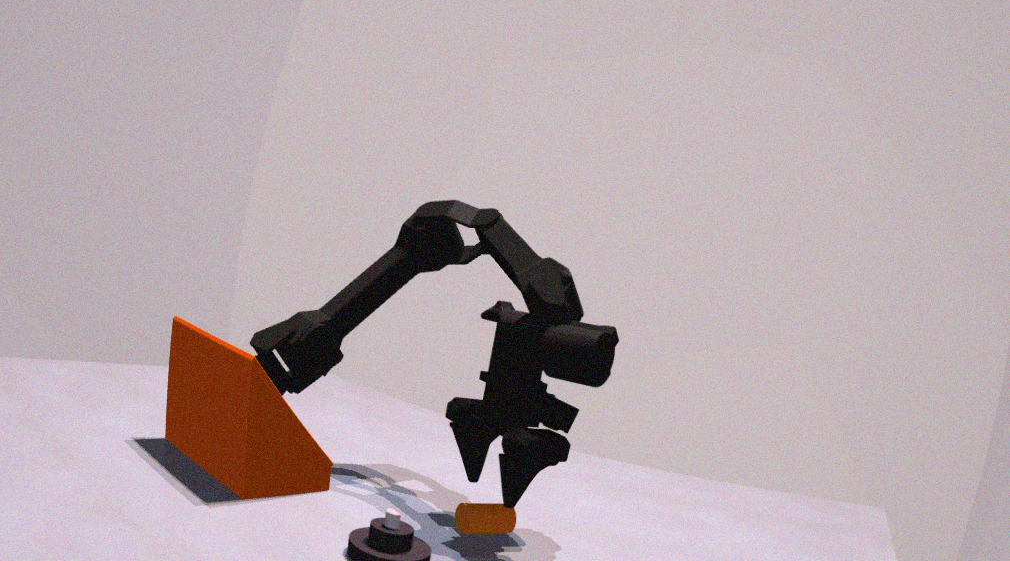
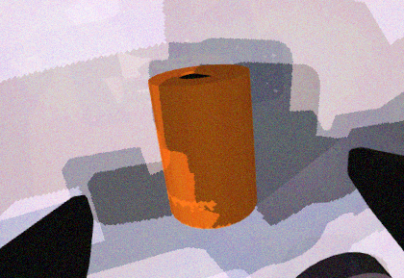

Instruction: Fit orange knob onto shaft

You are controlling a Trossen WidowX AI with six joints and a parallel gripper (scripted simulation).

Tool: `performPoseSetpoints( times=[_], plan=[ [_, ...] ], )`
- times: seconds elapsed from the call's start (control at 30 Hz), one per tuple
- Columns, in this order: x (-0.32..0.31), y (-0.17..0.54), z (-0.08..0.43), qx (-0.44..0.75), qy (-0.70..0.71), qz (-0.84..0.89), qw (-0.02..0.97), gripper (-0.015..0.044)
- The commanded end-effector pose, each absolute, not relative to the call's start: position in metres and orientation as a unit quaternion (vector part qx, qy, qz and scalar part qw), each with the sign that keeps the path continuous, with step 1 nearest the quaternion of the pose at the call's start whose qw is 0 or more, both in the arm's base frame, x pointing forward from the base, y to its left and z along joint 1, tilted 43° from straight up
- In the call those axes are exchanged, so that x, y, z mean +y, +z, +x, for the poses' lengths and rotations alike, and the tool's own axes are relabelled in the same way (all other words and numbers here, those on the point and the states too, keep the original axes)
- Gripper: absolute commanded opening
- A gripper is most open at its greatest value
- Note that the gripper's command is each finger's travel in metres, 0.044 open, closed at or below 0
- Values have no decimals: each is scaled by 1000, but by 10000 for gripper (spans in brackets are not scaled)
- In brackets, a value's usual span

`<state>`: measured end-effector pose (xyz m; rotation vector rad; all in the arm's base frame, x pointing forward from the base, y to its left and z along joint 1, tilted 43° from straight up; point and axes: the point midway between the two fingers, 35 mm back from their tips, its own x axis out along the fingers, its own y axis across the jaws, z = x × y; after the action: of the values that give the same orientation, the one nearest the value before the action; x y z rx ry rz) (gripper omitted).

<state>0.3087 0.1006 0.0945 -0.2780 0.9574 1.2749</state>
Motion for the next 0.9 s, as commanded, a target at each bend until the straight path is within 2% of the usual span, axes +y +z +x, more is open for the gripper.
performPoseSetpoints(
  times=[0.0, 0.8, 0.87],
  plan=[
    [107, 89, 308, 429, 571, -120, 689, 440],
    [132, 63, 307, 428, 572, -119, 690, 440],
    [132, 63, 307, 428, 572, -119, 690, 387]
  ],
)
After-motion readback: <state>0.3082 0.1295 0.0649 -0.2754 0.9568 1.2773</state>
